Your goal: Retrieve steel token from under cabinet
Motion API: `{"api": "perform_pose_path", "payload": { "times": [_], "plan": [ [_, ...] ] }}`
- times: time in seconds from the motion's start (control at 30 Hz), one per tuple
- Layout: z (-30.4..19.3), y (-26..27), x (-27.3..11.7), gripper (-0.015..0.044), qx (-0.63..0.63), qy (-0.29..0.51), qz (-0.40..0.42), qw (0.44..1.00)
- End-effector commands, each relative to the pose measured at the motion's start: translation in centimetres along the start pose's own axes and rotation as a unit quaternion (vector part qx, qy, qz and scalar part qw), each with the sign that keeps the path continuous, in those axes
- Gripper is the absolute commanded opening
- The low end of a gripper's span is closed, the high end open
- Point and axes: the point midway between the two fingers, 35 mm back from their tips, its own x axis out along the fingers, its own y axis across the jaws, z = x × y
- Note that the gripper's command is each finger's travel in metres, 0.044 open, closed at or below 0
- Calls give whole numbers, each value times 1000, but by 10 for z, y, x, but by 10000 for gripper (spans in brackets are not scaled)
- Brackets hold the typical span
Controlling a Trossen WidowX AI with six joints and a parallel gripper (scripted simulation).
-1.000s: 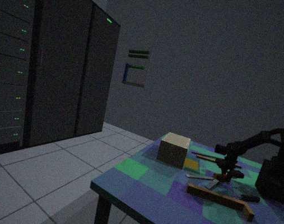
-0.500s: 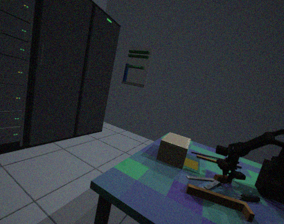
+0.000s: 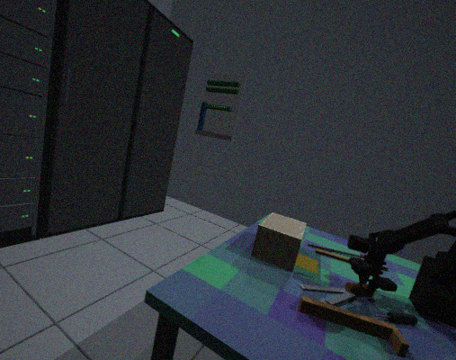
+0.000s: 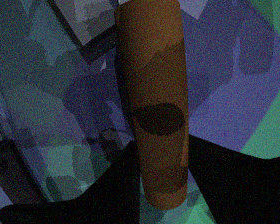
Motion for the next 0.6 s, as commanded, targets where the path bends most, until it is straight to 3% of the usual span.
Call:
{"api": "perform_pose_path", "payload": {
  "times": [0.0, 0.57],
  "plan": [
    [2, 5, -1, 0, -5, -3, 0, 1000],
    [3, 19, -1, 0, -5, -3, 1, 1000]
  ]
}}
